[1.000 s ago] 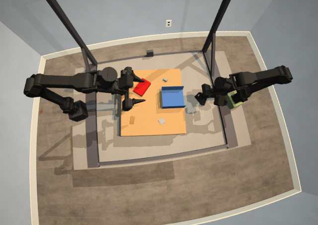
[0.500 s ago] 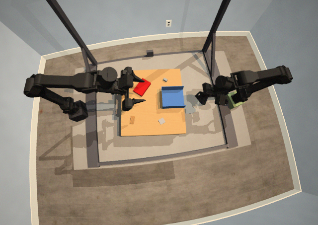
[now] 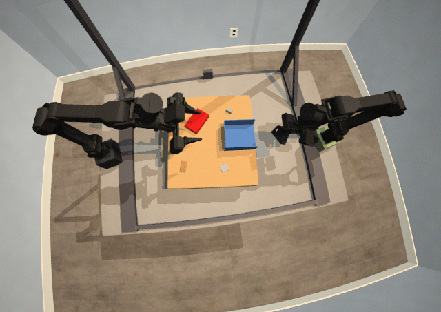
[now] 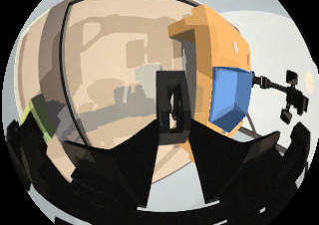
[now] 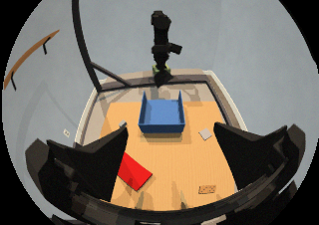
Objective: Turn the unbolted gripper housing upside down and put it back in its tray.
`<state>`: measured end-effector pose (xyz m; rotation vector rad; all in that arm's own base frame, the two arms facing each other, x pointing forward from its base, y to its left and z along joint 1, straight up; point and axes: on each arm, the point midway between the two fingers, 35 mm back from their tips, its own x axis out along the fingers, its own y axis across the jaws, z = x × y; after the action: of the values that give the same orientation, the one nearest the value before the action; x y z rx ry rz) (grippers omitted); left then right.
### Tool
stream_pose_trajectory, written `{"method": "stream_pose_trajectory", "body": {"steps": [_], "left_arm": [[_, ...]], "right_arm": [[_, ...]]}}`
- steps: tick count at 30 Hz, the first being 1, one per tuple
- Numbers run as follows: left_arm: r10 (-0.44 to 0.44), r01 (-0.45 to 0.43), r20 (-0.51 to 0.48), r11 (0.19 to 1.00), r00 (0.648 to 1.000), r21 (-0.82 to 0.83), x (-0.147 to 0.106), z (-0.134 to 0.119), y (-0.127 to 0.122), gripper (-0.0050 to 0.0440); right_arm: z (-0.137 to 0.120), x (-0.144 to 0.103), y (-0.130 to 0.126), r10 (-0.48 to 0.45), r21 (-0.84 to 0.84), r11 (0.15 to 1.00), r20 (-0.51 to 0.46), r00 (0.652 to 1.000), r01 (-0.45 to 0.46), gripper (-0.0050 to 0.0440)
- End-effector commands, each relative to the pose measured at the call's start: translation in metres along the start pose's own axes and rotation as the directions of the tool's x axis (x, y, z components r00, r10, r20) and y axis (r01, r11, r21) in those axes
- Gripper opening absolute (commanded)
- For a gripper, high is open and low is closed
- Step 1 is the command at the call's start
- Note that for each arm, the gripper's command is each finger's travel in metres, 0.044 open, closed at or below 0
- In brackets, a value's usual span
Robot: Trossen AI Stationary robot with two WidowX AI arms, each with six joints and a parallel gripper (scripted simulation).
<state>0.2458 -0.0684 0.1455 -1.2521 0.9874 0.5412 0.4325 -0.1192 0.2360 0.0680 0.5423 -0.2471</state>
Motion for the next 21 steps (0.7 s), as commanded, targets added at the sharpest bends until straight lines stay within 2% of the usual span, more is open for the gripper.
{"method": "stream_pose_trajectory", "body": {"steps": [1, 21], "left_arm": [[-0.031, 0.031, -0.003, 1.000, 1.000, 0.004, -0.009, 0.000, -0.010, 0.0118], [-0.031, 0.031, -0.003, 1.000, 1.000, 0.004, -0.025, 0.000, -0.020, 0.0118]], "right_arm": [[0.009, -0.005, 0.001, 0.005, -0.003, 1.000, 0.024, 1.000, -0.005, 0.0440], [0.009, -0.005, 0.001, 0.005, -0.003, 1.000, 0.024, 1.000, -0.005, 0.0440]]}}
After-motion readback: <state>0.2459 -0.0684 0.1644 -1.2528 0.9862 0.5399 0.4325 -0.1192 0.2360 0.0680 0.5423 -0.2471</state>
